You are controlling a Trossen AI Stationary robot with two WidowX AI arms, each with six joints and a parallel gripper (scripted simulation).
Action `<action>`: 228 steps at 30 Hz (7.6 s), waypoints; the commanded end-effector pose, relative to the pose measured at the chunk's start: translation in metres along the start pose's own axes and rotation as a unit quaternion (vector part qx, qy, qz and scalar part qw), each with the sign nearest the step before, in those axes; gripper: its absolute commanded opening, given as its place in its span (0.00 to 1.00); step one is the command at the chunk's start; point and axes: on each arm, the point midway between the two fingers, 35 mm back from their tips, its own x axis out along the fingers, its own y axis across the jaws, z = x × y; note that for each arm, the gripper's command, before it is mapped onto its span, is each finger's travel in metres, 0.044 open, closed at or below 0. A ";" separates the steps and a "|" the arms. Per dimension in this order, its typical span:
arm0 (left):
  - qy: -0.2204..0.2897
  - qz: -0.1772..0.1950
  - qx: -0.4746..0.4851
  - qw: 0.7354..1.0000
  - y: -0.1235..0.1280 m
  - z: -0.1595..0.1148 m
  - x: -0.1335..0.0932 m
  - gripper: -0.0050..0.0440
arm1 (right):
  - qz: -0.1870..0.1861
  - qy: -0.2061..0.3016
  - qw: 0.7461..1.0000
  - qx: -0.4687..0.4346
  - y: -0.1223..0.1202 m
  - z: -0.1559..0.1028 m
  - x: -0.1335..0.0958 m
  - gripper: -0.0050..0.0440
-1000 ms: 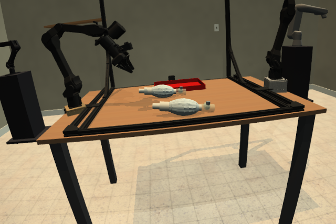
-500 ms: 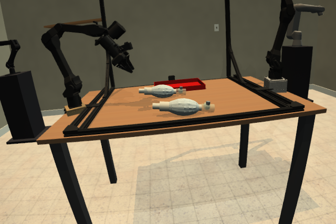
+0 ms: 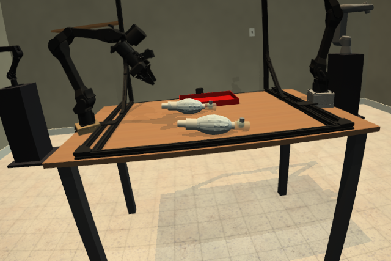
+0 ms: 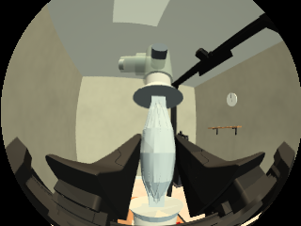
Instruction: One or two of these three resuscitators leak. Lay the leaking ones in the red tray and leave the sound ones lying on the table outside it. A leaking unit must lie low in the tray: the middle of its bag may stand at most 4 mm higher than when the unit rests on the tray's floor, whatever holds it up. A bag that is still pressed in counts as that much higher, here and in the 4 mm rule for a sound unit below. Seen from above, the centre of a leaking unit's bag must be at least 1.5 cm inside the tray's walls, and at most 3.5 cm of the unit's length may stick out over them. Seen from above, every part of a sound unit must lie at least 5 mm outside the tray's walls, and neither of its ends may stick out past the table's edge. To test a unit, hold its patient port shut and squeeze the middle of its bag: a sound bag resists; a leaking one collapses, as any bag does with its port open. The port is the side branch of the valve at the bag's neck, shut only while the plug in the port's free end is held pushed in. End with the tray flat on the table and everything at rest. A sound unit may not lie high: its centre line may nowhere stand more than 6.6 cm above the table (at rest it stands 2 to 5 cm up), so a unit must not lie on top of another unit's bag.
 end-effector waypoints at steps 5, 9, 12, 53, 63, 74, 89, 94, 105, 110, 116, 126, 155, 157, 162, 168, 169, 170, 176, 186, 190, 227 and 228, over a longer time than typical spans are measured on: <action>0.062 -0.001 0.001 0.998 -0.001 -0.040 0.004 0.10 | 0.000 0.000 1.000 0.001 0.000 0.000 0.000 1.00; 0.165 -0.001 0.001 0.986 -0.001 -0.101 -0.005 0.10 | 0.000 0.000 1.000 0.001 0.000 0.000 0.000 1.00; 0.241 -0.001 0.001 0.971 -0.001 -0.144 -0.018 0.10 | 0.000 0.000 1.000 0.001 0.000 0.000 0.000 1.00; 0.770 0.000 -0.005 0.638 0.000 -0.359 -0.273 0.10 | -0.001 0.000 1.000 0.000 0.000 0.000 0.000 1.00; 0.827 0.001 -0.007 0.562 -0.001 -0.361 -0.320 0.10 | -0.001 0.000 1.000 0.000 0.000 0.000 0.000 1.00; 0.577 0.111 -0.025 0.809 -0.030 -0.400 -0.262 0.10 | 0.000 0.000 1.000 0.000 0.000 0.000 0.000 1.00; 0.577 0.111 -0.025 0.809 -0.060 -0.469 -0.281 0.10 | 0.000 0.000 1.000 0.000 0.000 0.000 0.000 1.00; 0.577 0.111 -0.025 0.809 -0.085 -0.510 -0.250 0.10 | -0.001 -0.001 1.000 0.000 0.000 0.001 0.000 1.00; 0.577 0.111 -0.025 0.809 -0.145 -0.551 -0.132 0.10 | -0.001 -0.001 1.000 0.000 0.000 0.001 0.000 1.00; 0.577 0.111 -0.025 0.809 -0.169 -0.580 -0.092 0.10 | 0.000 0.001 1.000 0.000 0.000 0.000 0.001 1.00; 0.577 0.111 -0.025 0.809 -0.190 -0.595 -0.051 0.10 | 0.000 0.001 1.000 0.000 0.000 0.000 0.001 1.00; 0.577 0.112 -0.025 0.809 -0.208 -0.586 -0.003 0.10 | -0.001 0.001 1.000 0.000 0.000 0.000 0.001 1.00; 0.588 0.109 -0.018 0.801 -0.209 -0.585 -0.001 0.10 | -0.001 0.001 1.000 0.000 0.000 0.000 0.000 1.00; 0.588 0.109 -0.018 0.801 -0.209 -0.585 -0.001 0.10 | -0.001 0.001 1.000 0.000 0.000 0.000 0.000 1.00; 0.589 0.110 -0.018 0.801 -0.210 -0.670 -0.043 0.10 | -0.001 0.002 1.000 0.001 0.000 -0.001 0.001 1.00; 0.589 0.110 -0.018 0.801 -0.210 -0.670 -0.043 0.10 | -0.001 0.002 1.000 0.001 0.000 -0.001 0.001 1.00; 0.589 0.110 -0.018 0.801 -0.210 -0.670 -0.043 0.10 | -0.001 0.002 1.000 0.001 0.000 -0.001 0.001 1.00; 0.589 0.110 -0.018 0.801 -0.210 -0.670 -0.043 0.10 | -0.001 0.002 1.000 0.001 0.000 -0.001 0.001 1.00; 0.596 0.111 -0.012 0.795 -0.210 -0.670 -0.043 0.10 | 0.000 0.001 1.000 0.001 0.000 0.000 0.001 1.00; 0.596 0.111 -0.012 0.795 -0.210 -0.670 -0.043 0.10 | 0.000 0.001 1.000 0.001 0.000 0.000 0.001 1.00; 0.596 0.111 -0.012 0.795 -0.210 -0.670 -0.043 0.10 | 0.000 0.001 1.000 0.001 0.000 0.000 0.001 1.00; 0.600 0.113 -0.010 0.792 -0.208 -0.672 -0.046 1.00 | 0.000 0.000 1.000 0.000 0.000 0.000 0.000 1.00; 0.600 0.113 -0.010 0.792 -0.208 -0.672 -0.046 1.00 | 0.000 0.000 1.000 0.000 0.000 0.000 0.000 1.00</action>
